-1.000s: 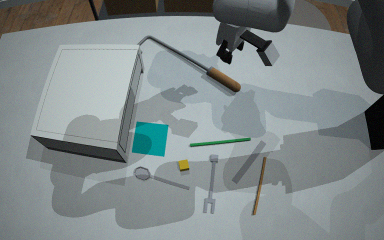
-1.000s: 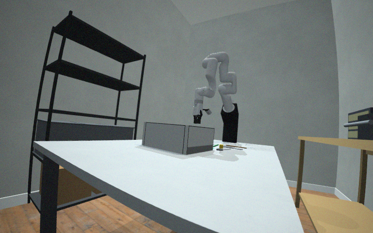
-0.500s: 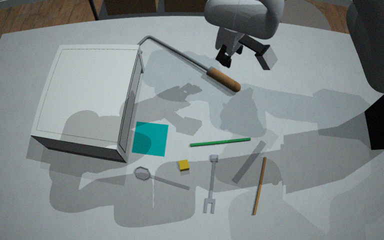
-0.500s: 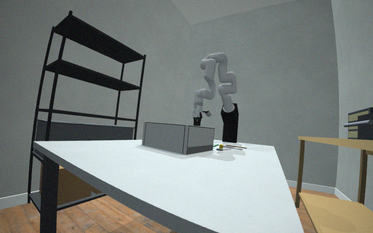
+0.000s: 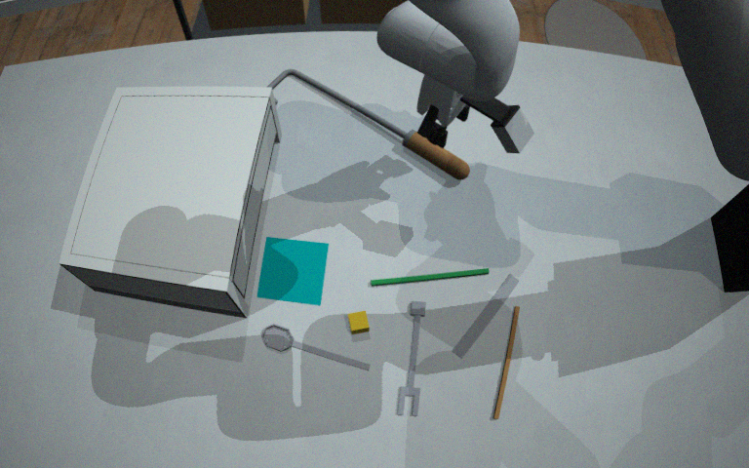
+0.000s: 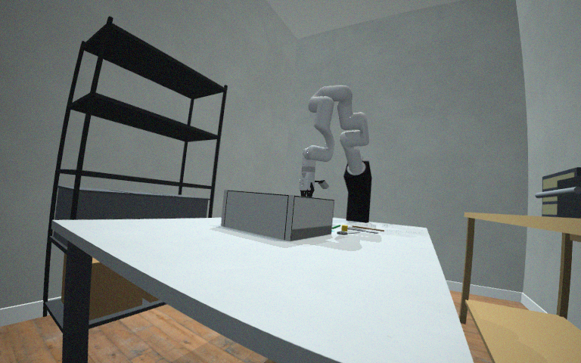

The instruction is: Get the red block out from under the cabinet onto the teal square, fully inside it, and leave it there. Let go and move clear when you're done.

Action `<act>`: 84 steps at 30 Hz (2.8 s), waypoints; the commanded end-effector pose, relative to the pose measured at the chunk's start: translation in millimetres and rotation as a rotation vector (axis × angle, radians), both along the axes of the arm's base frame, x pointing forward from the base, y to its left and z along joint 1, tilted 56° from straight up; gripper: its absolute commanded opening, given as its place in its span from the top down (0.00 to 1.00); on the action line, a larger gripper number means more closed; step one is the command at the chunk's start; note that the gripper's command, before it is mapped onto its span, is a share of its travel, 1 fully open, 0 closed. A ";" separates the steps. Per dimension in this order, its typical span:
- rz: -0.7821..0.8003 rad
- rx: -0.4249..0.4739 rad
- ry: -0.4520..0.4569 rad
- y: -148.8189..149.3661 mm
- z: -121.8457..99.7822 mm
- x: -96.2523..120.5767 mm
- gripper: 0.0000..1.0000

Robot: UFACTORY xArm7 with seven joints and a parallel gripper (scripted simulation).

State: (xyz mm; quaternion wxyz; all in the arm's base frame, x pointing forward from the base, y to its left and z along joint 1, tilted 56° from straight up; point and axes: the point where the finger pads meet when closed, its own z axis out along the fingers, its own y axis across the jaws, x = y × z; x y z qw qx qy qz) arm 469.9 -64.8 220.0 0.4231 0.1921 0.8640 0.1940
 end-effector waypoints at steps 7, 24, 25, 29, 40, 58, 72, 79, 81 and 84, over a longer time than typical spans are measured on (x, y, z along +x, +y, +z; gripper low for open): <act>-0.004 -0.002 -0.008 6.2 -22.0 32.6 0.42; -0.004 -0.002 -0.008 9.5 -32.8 48.4 0.42; -0.004 -0.002 -0.008 9.5 -32.8 48.4 0.42; -0.004 -0.002 -0.008 9.5 -32.8 48.4 0.42; -0.004 -0.002 -0.008 9.5 -32.7 48.4 0.42; -0.004 -0.002 -0.008 8.8 -32.3 48.8 0.42; -0.004 -0.002 -0.008 8.8 -32.4 49.0 0.42; -0.004 -0.002 -0.008 9.2 -33.7 50.8 0.42; -0.004 -0.002 -0.008 9.2 -33.7 50.8 0.42; -0.004 -0.002 -0.008 9.5 -34.7 52.4 0.42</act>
